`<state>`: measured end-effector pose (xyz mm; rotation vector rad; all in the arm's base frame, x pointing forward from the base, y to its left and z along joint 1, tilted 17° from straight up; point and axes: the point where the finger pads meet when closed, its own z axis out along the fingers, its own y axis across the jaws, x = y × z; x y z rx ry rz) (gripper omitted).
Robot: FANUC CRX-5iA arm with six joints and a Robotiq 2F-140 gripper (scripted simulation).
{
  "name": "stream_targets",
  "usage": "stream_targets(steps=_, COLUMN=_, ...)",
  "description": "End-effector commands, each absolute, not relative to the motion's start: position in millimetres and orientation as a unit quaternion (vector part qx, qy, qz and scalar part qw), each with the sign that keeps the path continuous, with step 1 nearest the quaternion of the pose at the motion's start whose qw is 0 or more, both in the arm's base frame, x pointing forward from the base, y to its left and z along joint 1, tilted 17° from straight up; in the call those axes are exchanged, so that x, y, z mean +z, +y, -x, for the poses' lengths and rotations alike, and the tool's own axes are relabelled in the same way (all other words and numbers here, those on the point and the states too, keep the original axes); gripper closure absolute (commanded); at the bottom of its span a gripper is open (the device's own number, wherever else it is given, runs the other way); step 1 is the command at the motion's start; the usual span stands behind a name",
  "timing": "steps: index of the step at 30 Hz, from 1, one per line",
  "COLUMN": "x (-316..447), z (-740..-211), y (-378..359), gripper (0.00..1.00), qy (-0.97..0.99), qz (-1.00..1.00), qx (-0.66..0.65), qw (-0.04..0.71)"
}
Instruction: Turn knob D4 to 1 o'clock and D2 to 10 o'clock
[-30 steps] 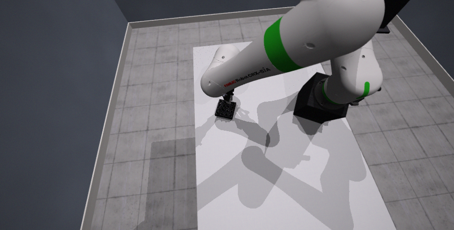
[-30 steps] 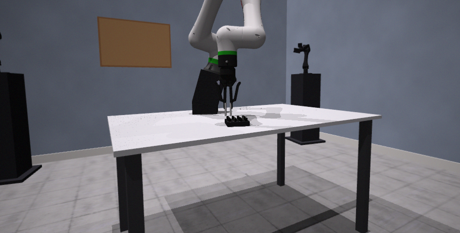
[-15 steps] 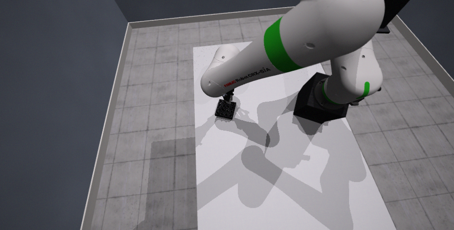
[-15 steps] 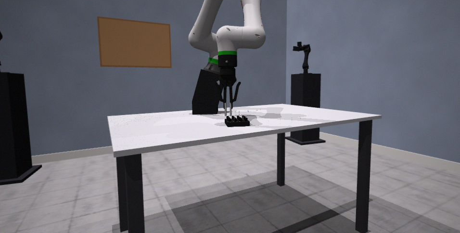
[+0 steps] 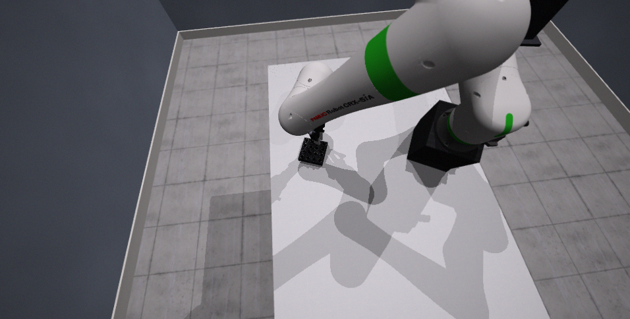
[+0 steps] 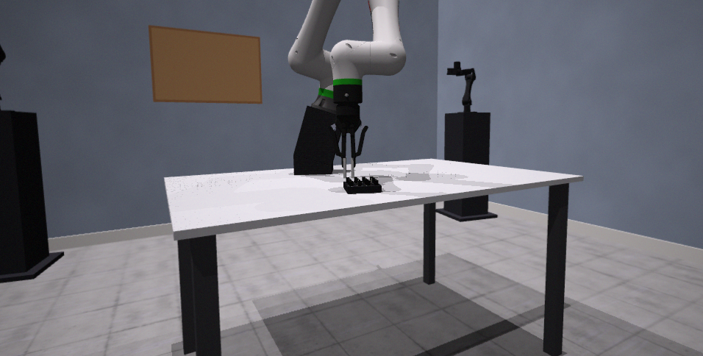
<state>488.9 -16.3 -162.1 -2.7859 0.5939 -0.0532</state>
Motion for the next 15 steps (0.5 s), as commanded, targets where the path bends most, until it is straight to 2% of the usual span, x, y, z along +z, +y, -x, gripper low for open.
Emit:
stream_targets(steps=1, x=-164.0, z=-489.3, y=-15.9, gripper=0.88, qy=0.206, qz=0.967, qx=-0.019, qw=0.146)
stream_targets(steps=15, x=-172.0, z=-490.1, y=-13.5, gripper=0.88, qy=0.206, qz=0.967, qx=-0.019, qw=0.146)
